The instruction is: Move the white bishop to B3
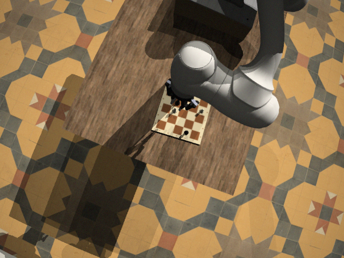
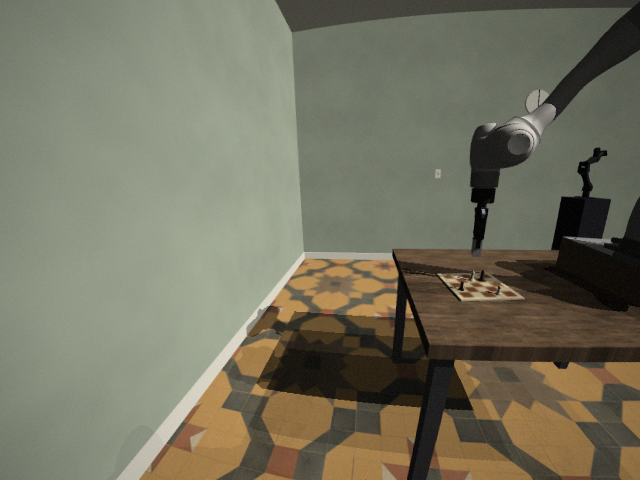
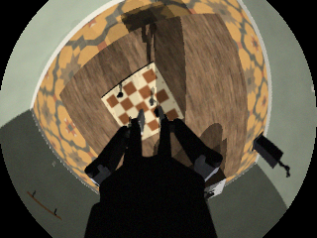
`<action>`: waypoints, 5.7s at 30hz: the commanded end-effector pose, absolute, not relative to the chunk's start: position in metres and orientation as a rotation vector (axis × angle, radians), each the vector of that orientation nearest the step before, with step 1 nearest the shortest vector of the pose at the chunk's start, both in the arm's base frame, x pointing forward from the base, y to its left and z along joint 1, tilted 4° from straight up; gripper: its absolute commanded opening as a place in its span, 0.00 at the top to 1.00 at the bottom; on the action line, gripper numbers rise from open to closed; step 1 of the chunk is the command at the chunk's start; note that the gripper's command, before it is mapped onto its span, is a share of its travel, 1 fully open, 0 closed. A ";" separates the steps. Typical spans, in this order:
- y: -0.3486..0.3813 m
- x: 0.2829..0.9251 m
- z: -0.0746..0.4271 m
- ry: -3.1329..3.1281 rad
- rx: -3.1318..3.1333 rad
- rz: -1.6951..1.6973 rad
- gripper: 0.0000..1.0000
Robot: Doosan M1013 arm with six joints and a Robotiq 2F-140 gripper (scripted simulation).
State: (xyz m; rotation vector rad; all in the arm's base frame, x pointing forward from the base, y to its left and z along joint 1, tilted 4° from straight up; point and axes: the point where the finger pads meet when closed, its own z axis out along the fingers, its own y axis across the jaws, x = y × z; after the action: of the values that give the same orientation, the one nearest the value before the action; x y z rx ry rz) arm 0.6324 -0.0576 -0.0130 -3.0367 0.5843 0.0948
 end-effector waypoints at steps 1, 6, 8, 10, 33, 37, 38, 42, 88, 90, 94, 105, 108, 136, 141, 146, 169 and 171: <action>-0.058 0.632 -0.013 0.584 -3.036 0.095 0.78; -0.058 0.632 -0.013 0.584 -3.036 0.095 0.78; -0.058 0.632 -0.013 0.584 -3.036 0.095 0.78; -0.058 0.632 -0.013 0.584 -3.036 0.095 0.78; -0.057 0.632 -0.026 0.584 -3.036 0.095 0.78; -0.057 0.631 -0.031 0.584 -3.036 0.095 0.78; -0.057 0.631 -0.033 0.584 -3.036 0.095 0.78; -0.056 0.631 -0.036 0.584 -3.036 0.095 0.78; -0.055 0.630 -0.065 0.584 -3.036 0.095 0.78; -0.055 0.630 -0.065 0.584 -3.036 0.095 0.78; -0.055 0.630 -0.065 0.584 -3.036 0.095 0.78; -0.055 0.630 -0.065 0.584 -3.036 0.095 0.78; -0.055 0.630 -0.065 0.584 -3.036 0.095 0.78; -0.053 0.628 -0.098 0.584 -3.036 0.095 0.78; -0.053 0.628 -0.102 0.584 -3.036 0.095 0.78; -0.053 0.628 -0.102 0.584 -3.036 0.095 0.78; -0.053 0.628 -0.102 0.584 -3.036 0.095 0.78; -0.053 0.628 -0.102 0.584 -3.036 0.095 0.78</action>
State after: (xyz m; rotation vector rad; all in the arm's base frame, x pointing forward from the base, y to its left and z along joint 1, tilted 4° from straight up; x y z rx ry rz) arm 0.6276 -0.0528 -0.1025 -3.0364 0.5836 0.0949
